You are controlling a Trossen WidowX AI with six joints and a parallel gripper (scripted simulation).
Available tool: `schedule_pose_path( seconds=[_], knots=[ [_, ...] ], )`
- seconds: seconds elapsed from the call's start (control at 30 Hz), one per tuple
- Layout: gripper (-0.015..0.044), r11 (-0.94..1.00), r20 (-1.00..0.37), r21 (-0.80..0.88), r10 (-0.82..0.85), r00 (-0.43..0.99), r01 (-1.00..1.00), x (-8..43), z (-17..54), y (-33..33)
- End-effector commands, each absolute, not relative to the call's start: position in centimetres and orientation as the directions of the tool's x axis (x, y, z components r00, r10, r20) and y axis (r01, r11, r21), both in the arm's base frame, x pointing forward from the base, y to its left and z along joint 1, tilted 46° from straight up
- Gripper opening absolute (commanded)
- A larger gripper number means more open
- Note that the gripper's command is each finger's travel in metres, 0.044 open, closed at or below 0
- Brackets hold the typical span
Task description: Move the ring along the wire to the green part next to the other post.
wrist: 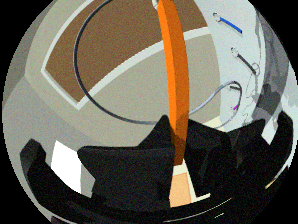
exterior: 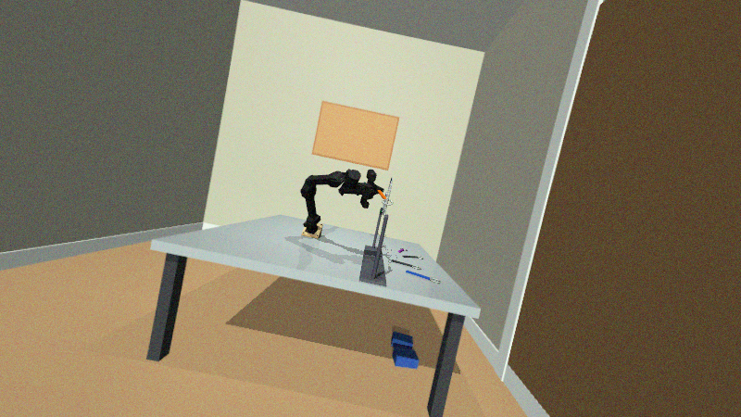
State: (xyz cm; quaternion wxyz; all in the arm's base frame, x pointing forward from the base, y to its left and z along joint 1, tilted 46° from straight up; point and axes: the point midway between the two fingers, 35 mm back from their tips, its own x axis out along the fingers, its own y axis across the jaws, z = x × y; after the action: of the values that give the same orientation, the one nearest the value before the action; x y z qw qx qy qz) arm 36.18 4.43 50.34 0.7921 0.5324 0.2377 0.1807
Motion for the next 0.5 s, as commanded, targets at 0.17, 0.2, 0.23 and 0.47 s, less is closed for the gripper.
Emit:
schedule_pose_path(
  seconds=[0.17,0.2,0.23,0.47],
  knots=[
    [-0.015,0.443,-0.218,0.896,0.519,0.826,-0.042,36.27,50.42,4.41],
    [-0.015,0.454,-0.223,0.89,0.516,0.827,-0.043,36.27,50.41,4.4],
    [-0.015,0.465,-0.228,0.884,0.513,0.828,-0.045,36.27,50.39,4.39],
    [-0.015,0.536,-0.259,0.842,0.491,0.832,-0.054,36.3,50.22,4.31]
  ],
)
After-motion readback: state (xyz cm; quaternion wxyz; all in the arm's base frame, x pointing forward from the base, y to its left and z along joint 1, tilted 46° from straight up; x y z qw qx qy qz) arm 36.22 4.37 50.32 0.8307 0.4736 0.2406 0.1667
